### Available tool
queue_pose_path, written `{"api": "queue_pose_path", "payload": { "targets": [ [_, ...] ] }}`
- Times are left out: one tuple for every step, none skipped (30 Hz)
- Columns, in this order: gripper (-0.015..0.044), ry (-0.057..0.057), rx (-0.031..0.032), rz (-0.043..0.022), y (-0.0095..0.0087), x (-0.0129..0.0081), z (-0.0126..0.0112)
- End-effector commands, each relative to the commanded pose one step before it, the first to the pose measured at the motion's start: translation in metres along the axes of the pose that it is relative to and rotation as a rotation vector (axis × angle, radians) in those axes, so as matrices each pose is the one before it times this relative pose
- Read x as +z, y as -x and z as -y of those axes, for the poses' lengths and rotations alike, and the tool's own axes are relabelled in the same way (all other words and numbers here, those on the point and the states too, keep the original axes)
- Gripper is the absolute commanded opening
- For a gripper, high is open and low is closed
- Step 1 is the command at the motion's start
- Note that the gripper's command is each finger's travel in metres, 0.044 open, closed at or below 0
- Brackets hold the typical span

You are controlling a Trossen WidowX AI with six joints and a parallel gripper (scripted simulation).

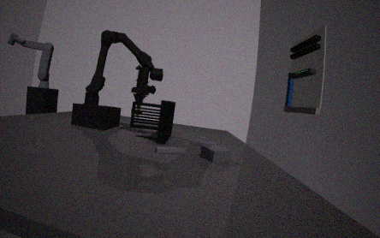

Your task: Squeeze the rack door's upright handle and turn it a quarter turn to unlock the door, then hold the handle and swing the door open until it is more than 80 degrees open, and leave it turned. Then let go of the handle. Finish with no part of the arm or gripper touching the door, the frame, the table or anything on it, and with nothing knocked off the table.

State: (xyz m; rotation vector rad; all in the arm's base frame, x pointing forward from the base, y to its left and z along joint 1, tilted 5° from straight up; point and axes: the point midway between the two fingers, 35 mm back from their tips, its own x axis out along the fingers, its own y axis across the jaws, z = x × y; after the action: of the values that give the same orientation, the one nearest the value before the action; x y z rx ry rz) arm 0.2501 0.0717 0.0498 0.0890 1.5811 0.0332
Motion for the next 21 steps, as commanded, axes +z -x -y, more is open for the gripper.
{"api": "queue_pose_path", "payload": {
  "targets": [
    [0.0013, -0.0651, 0.00078, 0.00116, 0.00024, 0.00226, -0.00624],
    [0.0013, -0.0133, 0.00022, 0.00001, 0.00001, 0.00028, -0.00203],
    [0.0013, -0.0146, 0.00023, 0.00003, 0.00003, 0.00040, -0.00219],
    [0.0013, -0.0148, 0.00024, 0.00002, 0.00002, 0.00035, -0.00224],
    [0.0013, -0.0148, 0.00024, 0.00001, 0.00001, 0.00030, -0.00225],
    [0.0013, -0.0145, 0.00021, 0.00003, 0.00003, 0.00039, -0.00218],
    [0.0013, -0.0145, 0.00021, 0.00002, 0.00002, 0.00034, -0.00220],
    [0.0013, -0.0145, 0.00022, 0.00001, 0.00001, 0.00029, -0.00221],
    [0.0013, -0.0144, 0.00023, 0.00002, 0.00003, 0.00039, -0.00217],
    [0.0013, -0.0145, 0.00023, 0.00002, 0.00002, 0.00034, -0.00219],
    [0.0013, -0.0145, 0.00024, 0.00001, 0.00002, 0.00029, -0.00221],
    [0.0013, -0.0150, 0.00030, -0.00005, 0.00002, 0.00027, -0.00229],
    [0.0013, -0.0151, 0.00026, -0.00002, 0.00001, 0.00022, -0.00232],
    [0.0013, -0.0150, 0.00022, 0.00002, 0.00000, 0.00018, -0.00233],
    [0.0013, -0.0122, 0.00018, 0.00001, 0.00000, 0.00010, -0.00190],
    [0.0013, -0.0073, 0.00011, 0.00001, 0.00000, 0.00004, -0.00114],
    [0.0013, -0.0024, 0.00004, 0.00000, 0.00000, 0.00001, -0.00038],
    [0.0013, 0.0000, -0.00001, -0.00001, 0.00000, -0.00011, 0.00008],
    [0.0013, 0.0000, 0.00000, 0.00000, 0.00000, 0.00000, 0.00000],
    [0.0013, 0.0000, 0.00000, 0.00000, 0.00000, 0.00000, 0.00000],
    [0.0013, 0.0000, 0.00000, 0.00000, 0.00000, 0.00000, 0.00000]
  ]
}}
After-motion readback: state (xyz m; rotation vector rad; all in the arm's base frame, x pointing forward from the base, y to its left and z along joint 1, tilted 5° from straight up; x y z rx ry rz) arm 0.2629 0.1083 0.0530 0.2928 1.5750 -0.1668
